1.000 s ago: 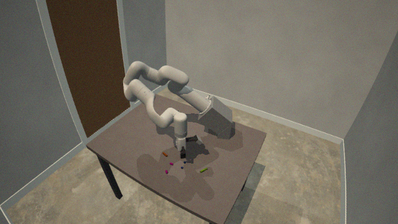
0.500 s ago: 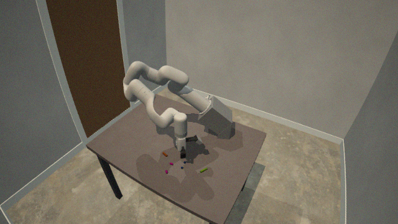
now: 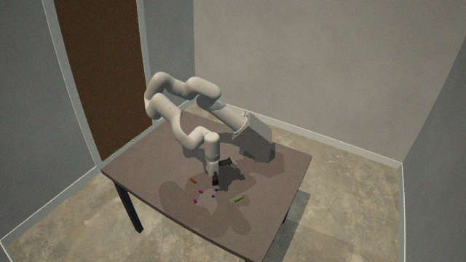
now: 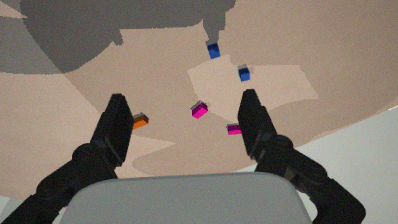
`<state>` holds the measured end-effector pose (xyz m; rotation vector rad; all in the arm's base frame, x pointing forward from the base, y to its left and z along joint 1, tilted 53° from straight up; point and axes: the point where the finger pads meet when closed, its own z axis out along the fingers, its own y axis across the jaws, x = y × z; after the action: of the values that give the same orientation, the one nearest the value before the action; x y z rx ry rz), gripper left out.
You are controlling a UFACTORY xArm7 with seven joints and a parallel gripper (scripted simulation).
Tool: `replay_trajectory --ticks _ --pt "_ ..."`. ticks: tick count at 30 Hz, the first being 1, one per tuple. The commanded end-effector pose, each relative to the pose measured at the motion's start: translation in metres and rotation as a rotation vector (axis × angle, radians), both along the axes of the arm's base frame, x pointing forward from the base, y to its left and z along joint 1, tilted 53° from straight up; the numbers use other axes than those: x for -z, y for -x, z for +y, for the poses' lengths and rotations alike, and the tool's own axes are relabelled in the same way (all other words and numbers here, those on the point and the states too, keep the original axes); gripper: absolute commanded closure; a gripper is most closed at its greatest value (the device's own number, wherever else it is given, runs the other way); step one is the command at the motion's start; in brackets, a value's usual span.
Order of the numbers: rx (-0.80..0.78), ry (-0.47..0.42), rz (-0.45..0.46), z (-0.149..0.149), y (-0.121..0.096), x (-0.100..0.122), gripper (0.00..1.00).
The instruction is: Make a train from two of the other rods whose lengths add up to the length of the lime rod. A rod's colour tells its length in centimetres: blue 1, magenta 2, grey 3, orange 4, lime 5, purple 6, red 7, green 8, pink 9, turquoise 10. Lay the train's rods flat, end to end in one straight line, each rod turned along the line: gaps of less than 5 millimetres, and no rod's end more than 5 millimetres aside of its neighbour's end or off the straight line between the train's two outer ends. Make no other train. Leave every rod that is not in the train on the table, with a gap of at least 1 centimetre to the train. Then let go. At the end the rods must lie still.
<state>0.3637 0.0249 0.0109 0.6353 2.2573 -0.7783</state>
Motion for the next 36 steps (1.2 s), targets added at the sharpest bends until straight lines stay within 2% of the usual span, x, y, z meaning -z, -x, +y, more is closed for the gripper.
replay_trajectory --ticks 1,7,9,11,16,36 --pt "-0.104 0.069 0.113 0.008 -0.001 0.006 0.0" --pt "-0.253 0.173 0.278 0.016 -0.001 0.016 0.0" --pt "-0.253 0.173 0.278 0.016 -0.001 0.016 0.0" --pt "-0.336 0.231 0.37 0.021 -0.001 0.021 0.0" --pt "-0.43 0.297 0.474 0.026 0.0 0.027 0.0" --pt "-0.437 0.302 0.483 0.026 0.0 0.028 0.0"
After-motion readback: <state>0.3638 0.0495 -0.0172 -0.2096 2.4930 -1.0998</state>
